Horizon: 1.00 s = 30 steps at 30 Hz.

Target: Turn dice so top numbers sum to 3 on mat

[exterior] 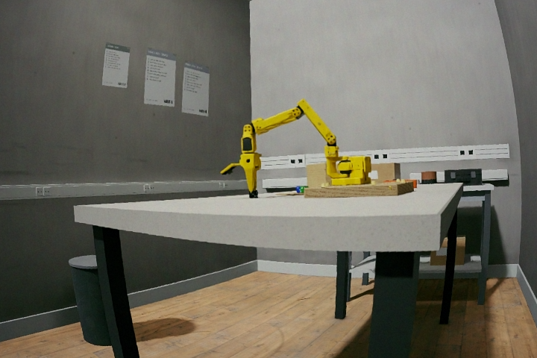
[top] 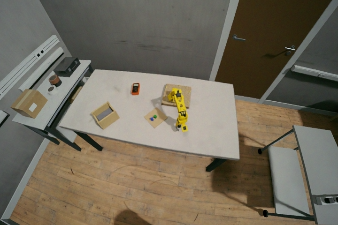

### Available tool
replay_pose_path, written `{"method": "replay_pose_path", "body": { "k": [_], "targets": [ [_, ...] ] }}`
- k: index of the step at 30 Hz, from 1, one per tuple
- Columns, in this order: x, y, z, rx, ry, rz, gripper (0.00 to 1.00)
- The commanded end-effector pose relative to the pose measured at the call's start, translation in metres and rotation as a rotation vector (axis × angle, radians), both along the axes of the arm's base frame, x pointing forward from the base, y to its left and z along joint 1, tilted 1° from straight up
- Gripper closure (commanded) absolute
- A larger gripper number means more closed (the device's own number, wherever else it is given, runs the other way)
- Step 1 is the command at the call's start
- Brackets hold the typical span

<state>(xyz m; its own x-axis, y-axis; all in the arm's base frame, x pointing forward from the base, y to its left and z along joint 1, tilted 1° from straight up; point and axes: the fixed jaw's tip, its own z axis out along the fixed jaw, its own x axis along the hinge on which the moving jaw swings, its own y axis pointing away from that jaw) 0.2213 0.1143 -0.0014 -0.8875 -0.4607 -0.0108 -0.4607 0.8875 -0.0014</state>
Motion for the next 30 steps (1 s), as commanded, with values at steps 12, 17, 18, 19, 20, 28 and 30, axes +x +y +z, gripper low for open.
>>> {"method": "replay_pose_path", "body": {
  "k": [12, 17, 18, 19, 20, 28, 30],
  "targets": [
    [-0.0049, -0.0003, -0.0154, -0.009, 0.022, 0.014, 0.72],
    [-0.0049, -0.0003, -0.0154, -0.009, 0.022, 0.014, 0.72],
    [-0.0048, -0.0004, -0.0154, -0.009, 0.022, 0.014, 0.72],
    [-0.0048, -0.0004, -0.0154, -0.009, 0.022, 0.014, 0.72],
    [-0.0048, -0.0005, -0.0154, -0.009, 0.022, 0.014, 0.72],
    [-0.0041, -0.0018, -0.0154, -0.009, 0.022, 0.014, 0.75],
    [-0.0038, -0.0023, -0.0154, -0.009, 0.022, 0.014, 0.76]
  ]
}}
